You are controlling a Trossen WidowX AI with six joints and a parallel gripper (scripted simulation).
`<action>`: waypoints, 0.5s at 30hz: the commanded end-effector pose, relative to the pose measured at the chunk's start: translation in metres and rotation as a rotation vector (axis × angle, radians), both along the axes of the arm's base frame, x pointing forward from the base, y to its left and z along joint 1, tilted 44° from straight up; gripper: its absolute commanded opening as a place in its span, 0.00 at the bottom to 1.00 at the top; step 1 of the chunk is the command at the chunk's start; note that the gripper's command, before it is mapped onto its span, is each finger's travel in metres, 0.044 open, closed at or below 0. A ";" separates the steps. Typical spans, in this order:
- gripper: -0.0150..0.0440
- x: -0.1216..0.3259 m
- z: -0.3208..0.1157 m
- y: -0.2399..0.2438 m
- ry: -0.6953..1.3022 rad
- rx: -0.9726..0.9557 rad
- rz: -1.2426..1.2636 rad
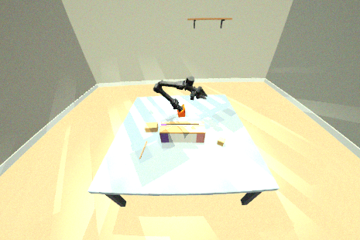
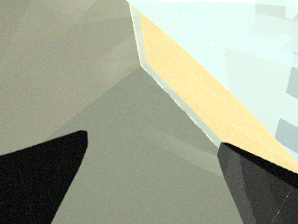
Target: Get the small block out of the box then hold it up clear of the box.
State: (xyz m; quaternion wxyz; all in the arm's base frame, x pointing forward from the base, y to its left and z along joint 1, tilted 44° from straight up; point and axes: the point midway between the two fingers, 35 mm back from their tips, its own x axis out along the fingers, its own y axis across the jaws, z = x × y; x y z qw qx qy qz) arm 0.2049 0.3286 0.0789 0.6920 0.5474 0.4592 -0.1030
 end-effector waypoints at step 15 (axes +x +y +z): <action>0.93 0.072 0.016 -0.216 0.319 -0.829 -0.844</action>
